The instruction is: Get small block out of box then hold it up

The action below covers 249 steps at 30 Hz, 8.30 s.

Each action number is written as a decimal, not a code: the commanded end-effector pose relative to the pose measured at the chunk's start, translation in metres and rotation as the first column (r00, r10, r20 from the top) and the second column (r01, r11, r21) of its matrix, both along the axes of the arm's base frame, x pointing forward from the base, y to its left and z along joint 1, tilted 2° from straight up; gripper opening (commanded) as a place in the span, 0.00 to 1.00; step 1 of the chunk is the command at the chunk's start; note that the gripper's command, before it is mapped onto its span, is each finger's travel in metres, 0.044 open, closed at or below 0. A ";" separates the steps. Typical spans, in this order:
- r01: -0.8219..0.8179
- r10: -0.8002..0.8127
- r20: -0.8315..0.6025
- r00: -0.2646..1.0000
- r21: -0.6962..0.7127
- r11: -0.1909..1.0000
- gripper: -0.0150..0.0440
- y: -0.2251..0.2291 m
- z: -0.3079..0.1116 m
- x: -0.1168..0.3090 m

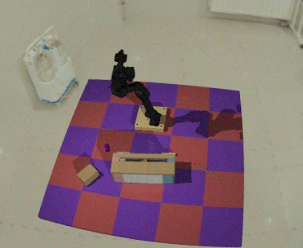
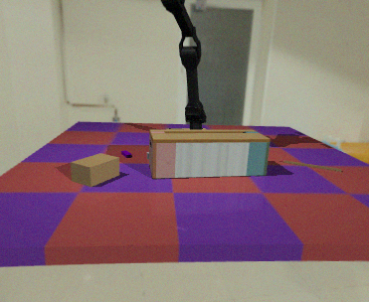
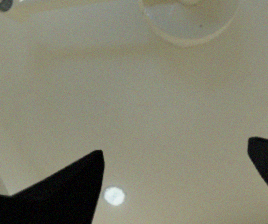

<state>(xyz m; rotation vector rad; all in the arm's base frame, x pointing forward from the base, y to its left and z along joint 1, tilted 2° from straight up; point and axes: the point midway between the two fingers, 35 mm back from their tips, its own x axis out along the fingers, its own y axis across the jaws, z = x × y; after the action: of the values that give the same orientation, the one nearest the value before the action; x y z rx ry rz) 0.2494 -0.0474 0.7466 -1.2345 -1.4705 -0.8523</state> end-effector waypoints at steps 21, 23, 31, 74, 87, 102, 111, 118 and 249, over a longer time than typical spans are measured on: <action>-0.066 0.872 -0.454 0.183 0.879 0.472 0.93 -0.049 -0.187 0.249; 0.034 0.924 -0.370 0.100 0.929 0.369 0.93 -0.048 -0.219 0.262; 0.485 0.998 0.060 -0.016 0.873 -0.045 0.93 -0.037 -0.349 0.277; 0.403 0.433 0.075 0.898 -0.534 -0.743 0.93 0.036 -0.599 0.083; 0.403 0.433 0.075 0.898 -0.534 -0.743 0.93 0.032 -0.619 0.085; 0.403 0.433 0.075 0.898 -0.534 -0.744 0.93 0.028 -0.644 0.086; 0.403 0.433 0.075 0.898 -0.534 -0.744 0.93 0.026 -0.658 0.086; 0.401 0.430 0.075 0.900 -0.531 -0.746 0.93 0.027 -0.656 0.087; -0.673 -0.803 -0.266 -0.534 -0.441 0.593 0.74 0.218 -0.594 0.007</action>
<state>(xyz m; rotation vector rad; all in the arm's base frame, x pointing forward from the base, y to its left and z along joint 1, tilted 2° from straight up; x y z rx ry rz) 0.2690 0.1651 0.1524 -1.0549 1.0308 1.0276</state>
